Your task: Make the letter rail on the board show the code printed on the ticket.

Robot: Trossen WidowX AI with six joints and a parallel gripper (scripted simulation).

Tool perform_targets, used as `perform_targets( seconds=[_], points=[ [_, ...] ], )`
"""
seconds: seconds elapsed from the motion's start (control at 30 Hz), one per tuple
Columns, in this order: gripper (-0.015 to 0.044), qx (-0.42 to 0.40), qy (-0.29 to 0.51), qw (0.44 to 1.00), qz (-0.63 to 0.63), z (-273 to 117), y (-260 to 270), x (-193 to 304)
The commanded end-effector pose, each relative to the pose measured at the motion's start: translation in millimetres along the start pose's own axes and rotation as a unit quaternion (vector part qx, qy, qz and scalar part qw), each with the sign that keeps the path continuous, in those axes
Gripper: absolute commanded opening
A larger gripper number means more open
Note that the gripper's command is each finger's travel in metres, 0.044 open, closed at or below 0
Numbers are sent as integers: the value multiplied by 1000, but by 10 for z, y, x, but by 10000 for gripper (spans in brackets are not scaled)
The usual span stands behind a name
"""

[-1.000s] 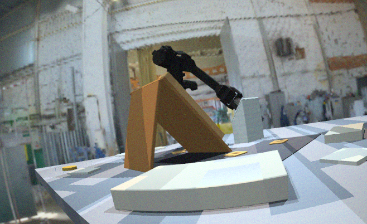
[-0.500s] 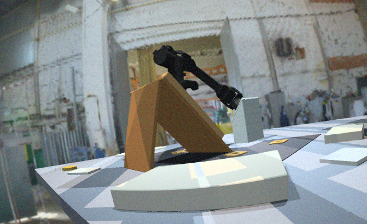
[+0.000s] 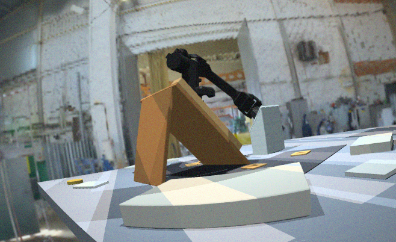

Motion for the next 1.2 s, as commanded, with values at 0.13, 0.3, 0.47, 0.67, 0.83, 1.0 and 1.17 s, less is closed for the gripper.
perform_targets(
  seconds=[0.13, 0.3, 0.47, 0.67, 0.83, 1.0, 1.17],
  points=[
    [0, -1, 1, 1000, 2, 7, 35, 0],
    [0, -1, 1, 1000, 2, -27, 7, 25],
    [0, -1, 1, 1000, 2, -85, 2, 75],
    [0, -1, 1, 1000, 2, -156, -6, 145],
    [0, -1, 1, 1000, 1, -194, -10, 187],
    [0, -1, 1, 1000, 1, -212, -13, 208],
    [131, -35, -41, 987, -152, -551, -174, 270]
  ],
)
Point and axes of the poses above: the point midway between the two fingers, 35 mm back from their tips, its own z axis out along the fingers, its own y axis across the jaws, x = y × z, the point moved 7 cm from there along -z, back along the fingers, and after that the axes turned 6 degrees about z, right-handed, at the moved point
